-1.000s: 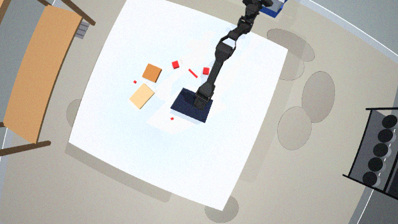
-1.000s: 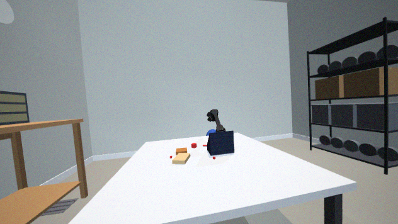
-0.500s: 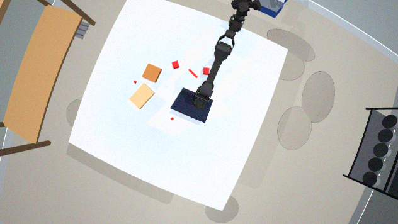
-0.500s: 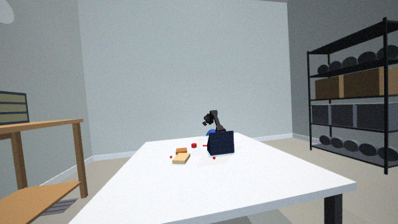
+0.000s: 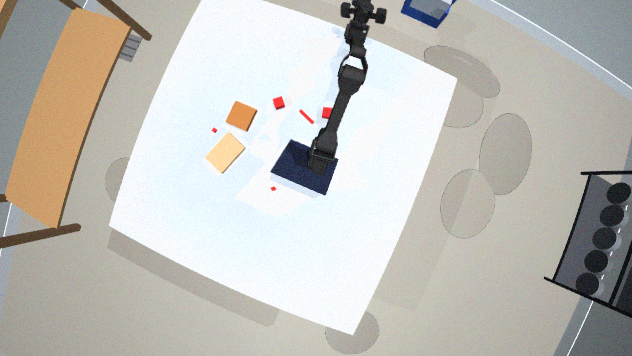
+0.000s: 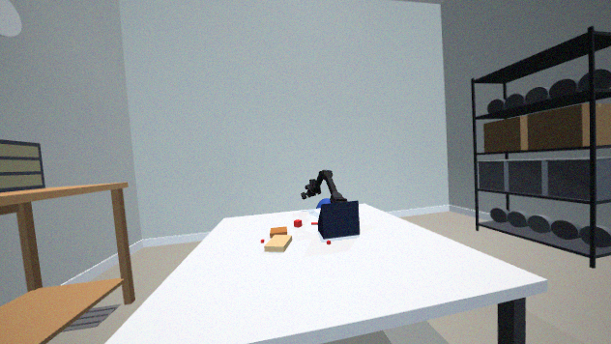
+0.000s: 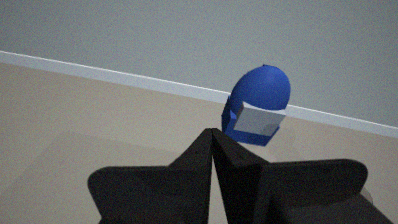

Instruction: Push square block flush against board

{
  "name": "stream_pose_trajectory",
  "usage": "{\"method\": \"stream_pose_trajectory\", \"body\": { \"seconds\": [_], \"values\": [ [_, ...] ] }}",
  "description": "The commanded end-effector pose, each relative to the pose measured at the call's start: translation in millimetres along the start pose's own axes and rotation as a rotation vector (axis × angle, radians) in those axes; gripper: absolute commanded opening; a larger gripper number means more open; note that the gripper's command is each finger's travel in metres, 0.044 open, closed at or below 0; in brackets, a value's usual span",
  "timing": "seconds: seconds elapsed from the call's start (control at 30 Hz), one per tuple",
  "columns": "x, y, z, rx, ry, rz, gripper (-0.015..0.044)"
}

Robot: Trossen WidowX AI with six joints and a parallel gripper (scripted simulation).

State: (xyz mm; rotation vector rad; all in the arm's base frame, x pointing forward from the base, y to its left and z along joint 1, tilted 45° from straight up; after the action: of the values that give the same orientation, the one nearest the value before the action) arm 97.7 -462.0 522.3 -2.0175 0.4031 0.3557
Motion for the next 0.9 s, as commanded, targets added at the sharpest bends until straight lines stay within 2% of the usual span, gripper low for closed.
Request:
{"method": "stream_pose_trajectory", "body": {
  "seconds": [0.0, 0.47, 0.87],
  "values": [
    [45, 6, 6, 0.079, -0.088, -0.114, 0.0000],
    [184, 20, 59, 0.365, -0.335, -0.383, 0.0000],
    [288, 28, 151, 0.684, -0.486, -0.554, 0.0000]
  ]
}}
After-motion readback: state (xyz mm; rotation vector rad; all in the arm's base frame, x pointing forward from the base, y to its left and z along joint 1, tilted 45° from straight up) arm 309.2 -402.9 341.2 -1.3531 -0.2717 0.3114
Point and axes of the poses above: the point midway between the two fingers, 35 mm back from their tips, its own z axis back along the fingers, its own x axis across the jaws, y = z × x, the point moved 1 cm from there along z, back along the fingers, and after that the axes turned 14 degrees about z, right-handed, at the moved point
